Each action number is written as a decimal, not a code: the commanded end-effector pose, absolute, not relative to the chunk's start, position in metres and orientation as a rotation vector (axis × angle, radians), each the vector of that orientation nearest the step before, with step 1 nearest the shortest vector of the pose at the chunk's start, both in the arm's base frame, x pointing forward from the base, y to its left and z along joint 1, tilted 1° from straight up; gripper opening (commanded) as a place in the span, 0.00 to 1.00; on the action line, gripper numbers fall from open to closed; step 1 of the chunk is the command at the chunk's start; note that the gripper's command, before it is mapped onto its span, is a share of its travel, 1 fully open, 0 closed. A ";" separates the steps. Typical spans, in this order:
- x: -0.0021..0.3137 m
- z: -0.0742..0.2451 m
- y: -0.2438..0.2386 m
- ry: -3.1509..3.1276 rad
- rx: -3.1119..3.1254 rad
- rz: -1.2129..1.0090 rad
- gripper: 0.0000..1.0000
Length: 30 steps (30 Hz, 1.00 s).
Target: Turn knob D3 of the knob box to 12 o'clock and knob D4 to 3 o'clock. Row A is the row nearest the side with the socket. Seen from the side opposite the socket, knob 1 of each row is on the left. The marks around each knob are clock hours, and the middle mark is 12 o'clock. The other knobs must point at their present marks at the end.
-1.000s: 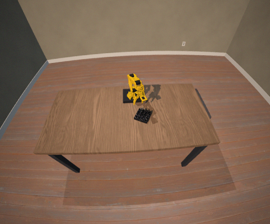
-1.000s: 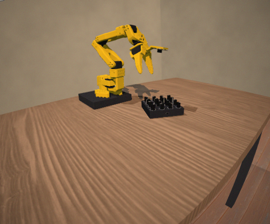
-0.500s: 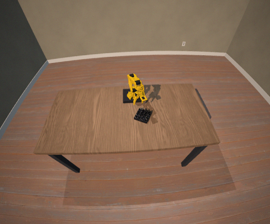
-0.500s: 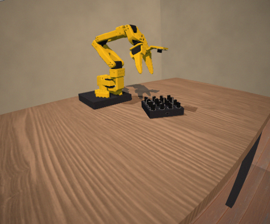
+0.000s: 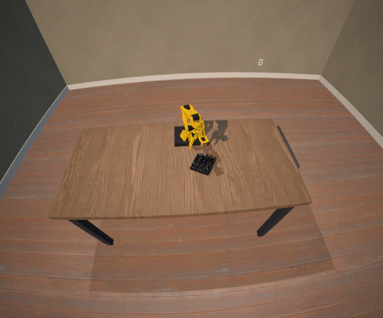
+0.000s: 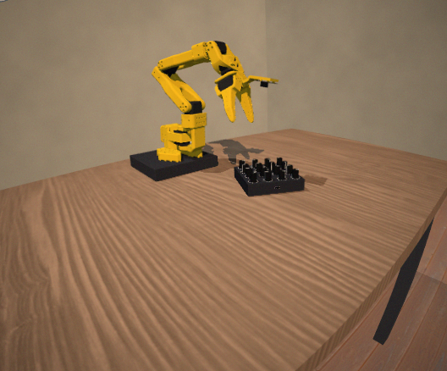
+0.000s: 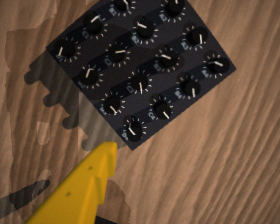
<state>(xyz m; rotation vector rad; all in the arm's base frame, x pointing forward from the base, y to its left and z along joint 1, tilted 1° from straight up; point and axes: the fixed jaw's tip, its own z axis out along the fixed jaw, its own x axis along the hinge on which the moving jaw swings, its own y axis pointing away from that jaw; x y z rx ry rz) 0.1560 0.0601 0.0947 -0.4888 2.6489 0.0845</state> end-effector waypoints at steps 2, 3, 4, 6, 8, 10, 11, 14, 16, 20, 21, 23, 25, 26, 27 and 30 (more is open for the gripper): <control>0.154 0.090 0.062 2.668 -0.493 0.089 0.40; 0.154 0.090 0.062 2.668 -0.493 0.089 0.40; 0.154 0.090 0.062 2.668 -0.493 0.089 0.40; 0.154 0.090 0.062 2.668 -0.493 0.089 0.40; 0.154 0.090 0.062 2.668 -0.493 0.089 0.40; 0.154 0.090 0.062 2.668 -0.493 0.089 0.40; 0.154 0.090 0.062 2.668 -0.493 0.089 0.40; 0.154 0.090 0.062 2.668 -0.493 0.089 0.40; 0.154 0.090 0.062 2.668 -0.493 0.089 0.40; 0.154 0.090 0.062 2.668 -0.493 0.089 0.40; 0.154 0.090 0.062 2.668 -0.493 0.089 0.40; 0.154 0.090 0.062 2.668 -0.493 0.089 0.40; 0.155 0.090 0.062 2.668 -0.493 0.089 0.40; 0.156 0.091 0.062 2.669 -0.493 0.089 0.40; 0.157 0.091 0.063 2.669 -0.493 0.089 0.40; 0.162 0.092 0.064 2.669 -0.493 0.089 0.40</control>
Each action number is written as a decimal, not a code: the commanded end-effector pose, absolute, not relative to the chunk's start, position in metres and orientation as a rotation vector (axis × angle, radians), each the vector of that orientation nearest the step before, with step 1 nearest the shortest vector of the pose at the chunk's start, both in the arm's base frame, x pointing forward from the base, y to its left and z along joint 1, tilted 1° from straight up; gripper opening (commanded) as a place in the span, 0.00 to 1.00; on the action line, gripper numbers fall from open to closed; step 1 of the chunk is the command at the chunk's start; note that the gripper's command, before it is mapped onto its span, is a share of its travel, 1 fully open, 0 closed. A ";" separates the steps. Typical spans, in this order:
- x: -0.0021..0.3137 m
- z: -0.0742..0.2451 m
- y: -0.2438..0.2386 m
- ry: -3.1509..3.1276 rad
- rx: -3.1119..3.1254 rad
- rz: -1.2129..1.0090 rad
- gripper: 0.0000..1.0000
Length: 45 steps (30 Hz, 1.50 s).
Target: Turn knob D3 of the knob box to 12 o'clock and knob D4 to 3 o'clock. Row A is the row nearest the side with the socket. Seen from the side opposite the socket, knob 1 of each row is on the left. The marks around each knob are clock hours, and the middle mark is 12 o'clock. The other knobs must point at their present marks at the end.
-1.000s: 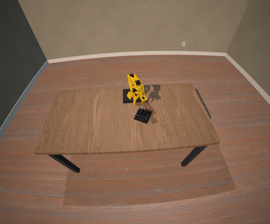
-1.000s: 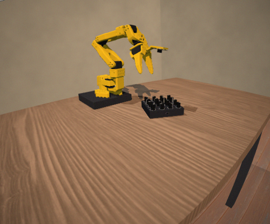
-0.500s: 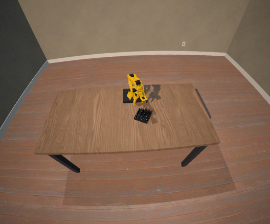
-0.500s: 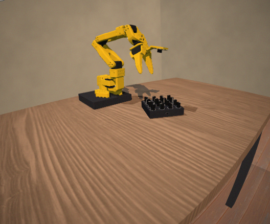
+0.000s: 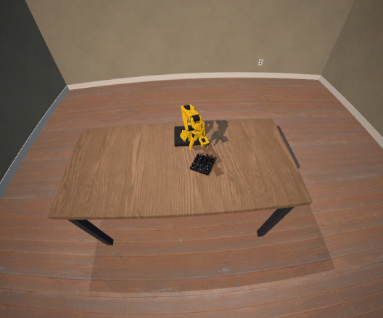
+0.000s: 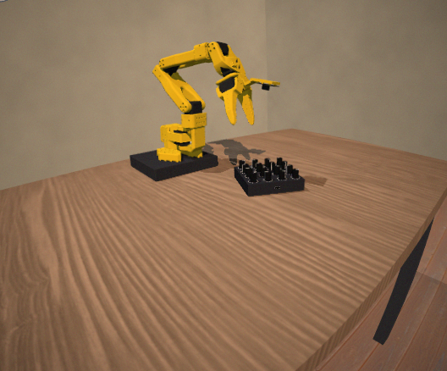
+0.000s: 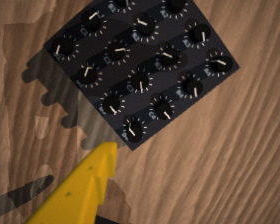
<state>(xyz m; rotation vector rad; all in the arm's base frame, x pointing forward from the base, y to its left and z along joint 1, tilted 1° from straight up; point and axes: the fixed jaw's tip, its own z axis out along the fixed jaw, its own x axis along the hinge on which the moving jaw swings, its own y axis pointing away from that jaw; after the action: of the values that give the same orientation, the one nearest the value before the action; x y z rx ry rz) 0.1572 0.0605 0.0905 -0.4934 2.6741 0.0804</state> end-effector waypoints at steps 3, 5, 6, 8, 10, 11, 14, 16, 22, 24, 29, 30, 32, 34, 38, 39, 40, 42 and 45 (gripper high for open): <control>0.171 0.093 0.067 2.670 -0.493 0.089 0.40; 0.177 0.093 0.070 2.671 -0.493 0.089 0.40; 0.181 0.093 0.071 2.671 -0.494 0.089 0.40; 0.181 0.093 0.071 2.671 -0.494 0.089 0.40; 0.188 0.093 0.073 2.672 -0.494 0.089 0.40; 0.191 0.093 0.074 2.672 -0.494 0.089 0.40; 0.200 0.091 0.077 2.673 -0.494 0.088 0.40; 0.205 0.090 0.079 2.674 -0.494 0.088 0.40; 0.209 0.089 0.081 2.674 -0.494 0.088 0.40; 0.210 0.089 0.081 2.674 -0.494 0.088 0.40; 0.210 0.089 0.081 2.674 -0.494 0.088 0.40; 0.210 0.089 0.081 2.674 -0.493 0.088 0.40; 0.210 0.089 0.081 2.675 -0.493 0.089 0.40; 0.210 0.089 0.081 2.675 -0.491 0.089 0.40; 0.210 0.089 0.081 2.676 -0.488 0.090 0.40; 0.210 0.089 0.081 2.676 -0.487 0.090 0.40; 0.210 0.089 0.081 2.676 -0.486 0.090 0.40; 0.210 0.089 0.081 2.676 -0.486 0.090 0.40; 0.210 0.089 0.081 2.677 -0.483 0.091 0.40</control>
<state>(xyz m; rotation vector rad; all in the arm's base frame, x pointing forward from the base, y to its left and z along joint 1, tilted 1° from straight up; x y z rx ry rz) 0.2078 0.0775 0.0881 -0.4852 2.6827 0.0815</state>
